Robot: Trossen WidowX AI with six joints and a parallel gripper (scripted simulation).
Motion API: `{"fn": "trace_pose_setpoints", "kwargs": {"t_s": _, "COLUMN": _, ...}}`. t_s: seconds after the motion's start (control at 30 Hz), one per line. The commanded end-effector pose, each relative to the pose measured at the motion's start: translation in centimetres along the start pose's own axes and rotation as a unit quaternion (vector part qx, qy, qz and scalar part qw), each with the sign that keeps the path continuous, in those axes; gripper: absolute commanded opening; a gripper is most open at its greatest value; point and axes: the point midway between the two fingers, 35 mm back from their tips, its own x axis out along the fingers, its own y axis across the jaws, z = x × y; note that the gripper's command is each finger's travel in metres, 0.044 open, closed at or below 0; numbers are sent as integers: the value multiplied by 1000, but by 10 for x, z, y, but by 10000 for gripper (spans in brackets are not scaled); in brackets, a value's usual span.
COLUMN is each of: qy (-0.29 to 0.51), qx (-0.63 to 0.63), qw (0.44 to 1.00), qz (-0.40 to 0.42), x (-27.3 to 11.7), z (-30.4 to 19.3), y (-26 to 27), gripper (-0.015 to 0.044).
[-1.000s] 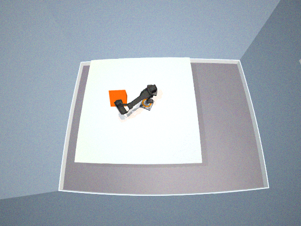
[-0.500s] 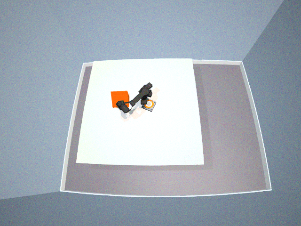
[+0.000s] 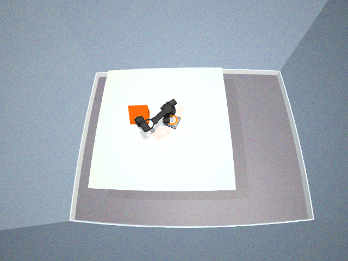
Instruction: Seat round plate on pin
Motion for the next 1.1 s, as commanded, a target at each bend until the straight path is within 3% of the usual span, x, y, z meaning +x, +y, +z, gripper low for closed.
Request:
{"fn": "trace_pose_setpoints", "kwargs": {"t_s": 0.0, "qy": -4, "qx": -1, "qw": 1000, "qz": -1, "x": 1, "z": 0, "y": -3, "gripper": 0}}
{"fn": "trace_pose_setpoints", "kwargs": {"t_s": 1.07, "qy": -4, "qx": -1, "qw": 1000, "qz": -2, "x": 1, "z": -1, "y": -44, "gripper": 0}}
